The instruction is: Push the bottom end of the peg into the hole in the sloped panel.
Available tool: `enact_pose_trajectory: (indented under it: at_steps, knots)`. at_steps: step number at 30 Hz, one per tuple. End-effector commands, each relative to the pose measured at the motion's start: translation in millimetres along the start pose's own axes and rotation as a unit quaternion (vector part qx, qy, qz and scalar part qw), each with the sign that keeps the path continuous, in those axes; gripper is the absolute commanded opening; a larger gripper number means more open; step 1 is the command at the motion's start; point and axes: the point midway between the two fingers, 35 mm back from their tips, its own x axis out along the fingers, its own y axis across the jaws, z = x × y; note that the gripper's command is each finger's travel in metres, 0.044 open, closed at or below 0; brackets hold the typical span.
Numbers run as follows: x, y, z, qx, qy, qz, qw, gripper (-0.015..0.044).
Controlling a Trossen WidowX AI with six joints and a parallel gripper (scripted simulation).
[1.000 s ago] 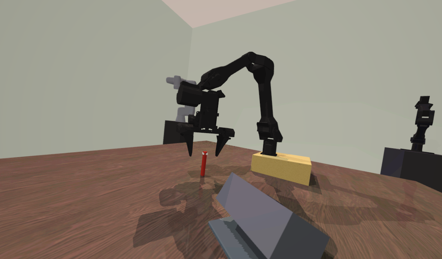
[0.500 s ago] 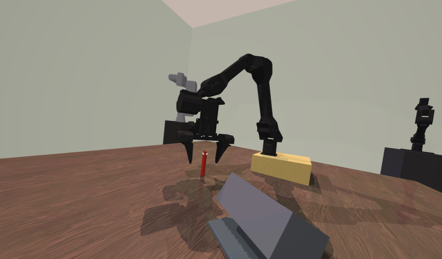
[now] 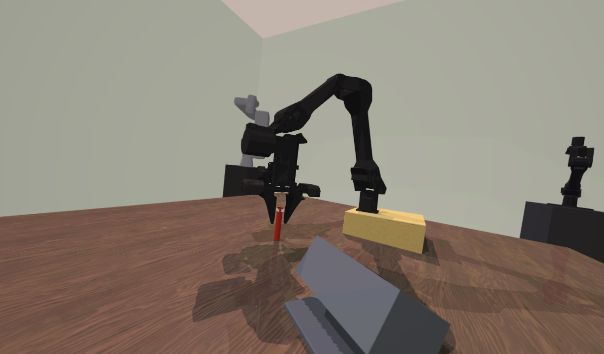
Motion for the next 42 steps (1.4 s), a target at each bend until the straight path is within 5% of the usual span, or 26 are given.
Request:
enact_pose_trajectory:
  at_steps: [1, 8, 29, 42]
  knots:
    - [-0.2, 0.1, 0.0, 0.000, 0.000, 0.000, 1.000, 0.0046]
    - [-0.2, 0.1, 0.0, 0.000, 0.000, 0.000, 1.000, 0.0000]
    - [-77.3, 3.6, -2.0, 0.000, -0.002, 0.000, 1.000, 0.0000]
    - [-81.0, 5.0, -13.6, -0.032, -0.010, 0.006, 0.999, 0.0000]
